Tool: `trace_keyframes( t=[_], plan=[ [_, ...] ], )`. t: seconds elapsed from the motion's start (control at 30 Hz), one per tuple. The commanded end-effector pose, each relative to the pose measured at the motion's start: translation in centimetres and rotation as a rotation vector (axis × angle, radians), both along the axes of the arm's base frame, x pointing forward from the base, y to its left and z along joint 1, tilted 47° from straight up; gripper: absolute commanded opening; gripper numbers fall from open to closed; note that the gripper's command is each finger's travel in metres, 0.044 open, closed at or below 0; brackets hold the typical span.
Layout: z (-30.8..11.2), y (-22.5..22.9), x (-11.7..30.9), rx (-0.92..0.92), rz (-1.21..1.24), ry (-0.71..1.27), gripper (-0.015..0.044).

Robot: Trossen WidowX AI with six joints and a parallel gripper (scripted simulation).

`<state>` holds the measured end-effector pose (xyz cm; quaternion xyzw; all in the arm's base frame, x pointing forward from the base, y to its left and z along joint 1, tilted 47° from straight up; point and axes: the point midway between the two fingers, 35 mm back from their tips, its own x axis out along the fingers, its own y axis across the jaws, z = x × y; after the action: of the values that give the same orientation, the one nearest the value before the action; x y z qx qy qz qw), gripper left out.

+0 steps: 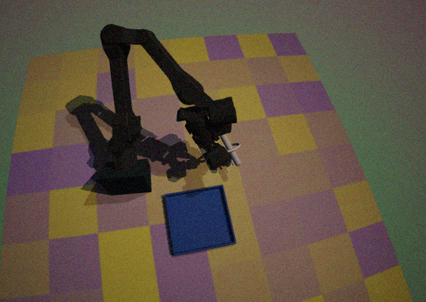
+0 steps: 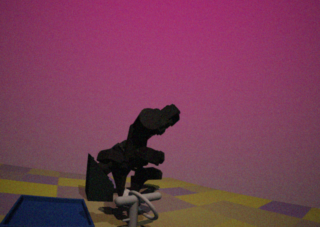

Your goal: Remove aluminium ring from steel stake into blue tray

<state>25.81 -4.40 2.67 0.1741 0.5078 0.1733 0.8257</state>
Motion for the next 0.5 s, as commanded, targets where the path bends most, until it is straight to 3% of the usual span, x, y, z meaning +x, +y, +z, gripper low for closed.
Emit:
trace_keyframes(
  t=[0.0,0.47],
  plan=[
    [0.28,0.38,-0.07,-0.027,-0.015,-0.010,0.0000],
    [0.77,1.21,-0.24,-0.077,-0.040,-0.019,0.0000]
  ],
)
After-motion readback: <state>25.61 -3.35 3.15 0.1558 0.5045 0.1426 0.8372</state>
